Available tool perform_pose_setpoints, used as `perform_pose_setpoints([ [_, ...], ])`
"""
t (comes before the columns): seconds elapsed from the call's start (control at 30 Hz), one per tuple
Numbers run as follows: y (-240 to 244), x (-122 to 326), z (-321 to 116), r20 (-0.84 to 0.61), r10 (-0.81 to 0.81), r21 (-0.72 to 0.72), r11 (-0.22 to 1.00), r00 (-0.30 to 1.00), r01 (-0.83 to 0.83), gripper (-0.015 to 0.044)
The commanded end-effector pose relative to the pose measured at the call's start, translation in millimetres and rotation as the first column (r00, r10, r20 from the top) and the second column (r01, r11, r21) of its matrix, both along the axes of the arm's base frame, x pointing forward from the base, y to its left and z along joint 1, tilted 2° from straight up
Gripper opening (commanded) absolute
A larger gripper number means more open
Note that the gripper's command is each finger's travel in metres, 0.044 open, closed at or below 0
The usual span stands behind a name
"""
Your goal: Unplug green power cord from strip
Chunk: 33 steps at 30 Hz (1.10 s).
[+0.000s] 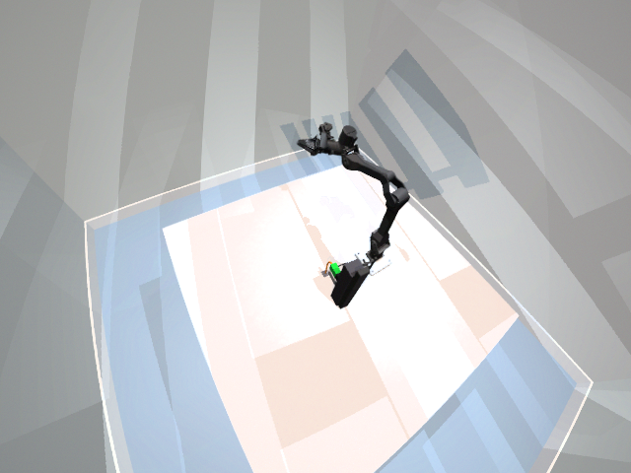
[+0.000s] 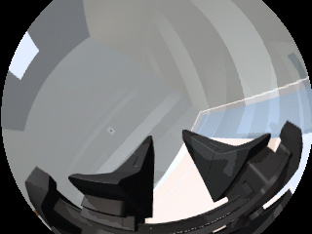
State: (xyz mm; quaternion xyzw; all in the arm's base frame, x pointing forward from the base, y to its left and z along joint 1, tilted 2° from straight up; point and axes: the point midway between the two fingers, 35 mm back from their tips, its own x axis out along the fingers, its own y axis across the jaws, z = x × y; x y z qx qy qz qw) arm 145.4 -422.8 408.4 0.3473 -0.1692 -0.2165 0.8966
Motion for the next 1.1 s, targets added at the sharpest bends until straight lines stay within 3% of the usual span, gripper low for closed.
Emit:
perform_pose_setpoints([
  [0.0, 9, 43, -21, 0.019, 0.034, 0.192, 0.981, 0.999, -0.037, 0.016],
  [0.3, 82, 152, -104, -0.082, 0.128, 0.677, 0.735, 0.988, -0.039, 0.016],
  [0.53, 181, 190, -173, -0.305, 0.238, 0.863, 0.479, 0.922, 0.162, 0.016],
  [0.77, 288, 170, -225, -0.59, 0.368, 0.803, 0.361, 0.718, 0.474, 0.016],
  [0.97, 358, 117, -244, -0.804, 0.419, 0.584, 0.422, 0.421, 0.693, 0.016],
  [1.07, 364, 110, -244, -0.823, 0.418, 0.553, 0.436, 0.385, 0.71, 0.016],
])
